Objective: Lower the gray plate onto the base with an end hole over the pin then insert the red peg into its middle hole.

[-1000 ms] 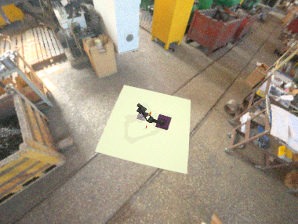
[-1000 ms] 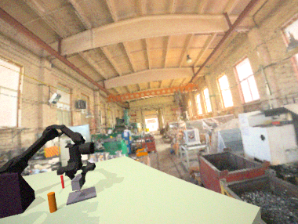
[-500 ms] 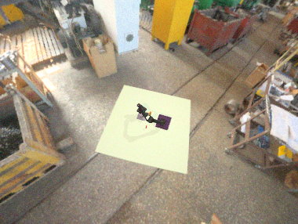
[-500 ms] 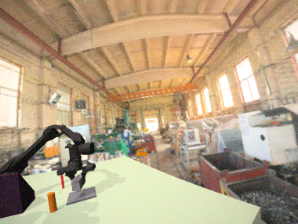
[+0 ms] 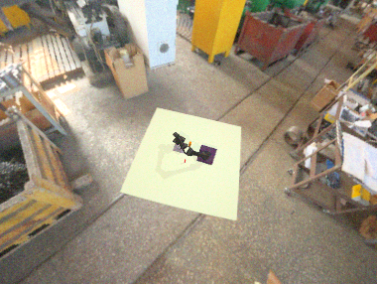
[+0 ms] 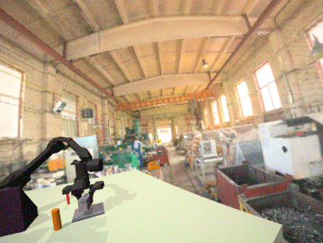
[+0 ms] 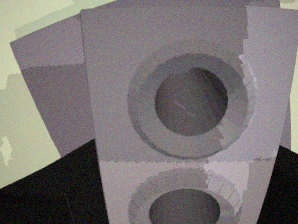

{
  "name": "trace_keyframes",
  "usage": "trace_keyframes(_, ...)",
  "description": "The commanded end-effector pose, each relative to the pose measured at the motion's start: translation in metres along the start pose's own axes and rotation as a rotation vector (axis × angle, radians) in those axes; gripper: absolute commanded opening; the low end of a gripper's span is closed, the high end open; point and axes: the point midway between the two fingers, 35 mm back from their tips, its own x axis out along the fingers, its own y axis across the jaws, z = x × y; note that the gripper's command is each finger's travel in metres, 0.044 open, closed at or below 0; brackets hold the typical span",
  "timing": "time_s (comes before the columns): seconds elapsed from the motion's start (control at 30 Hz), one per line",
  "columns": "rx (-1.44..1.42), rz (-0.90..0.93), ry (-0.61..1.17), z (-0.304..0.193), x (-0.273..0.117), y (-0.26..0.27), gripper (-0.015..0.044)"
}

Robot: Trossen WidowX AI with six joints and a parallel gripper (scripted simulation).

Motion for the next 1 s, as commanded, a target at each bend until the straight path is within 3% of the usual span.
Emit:
trace_keyframes(0.0,0.006,-0.001,0.006,0.000,0.006,-0.001,0.0000)
trace_keyframes(0.5,-0.001,-0.003,0.001,-0.001,0.015,-0.001,0.0000)
trace_keyframes(0.97,-0.001,-0.003,0.001,-0.001,0.015,-0.001,0.0368)
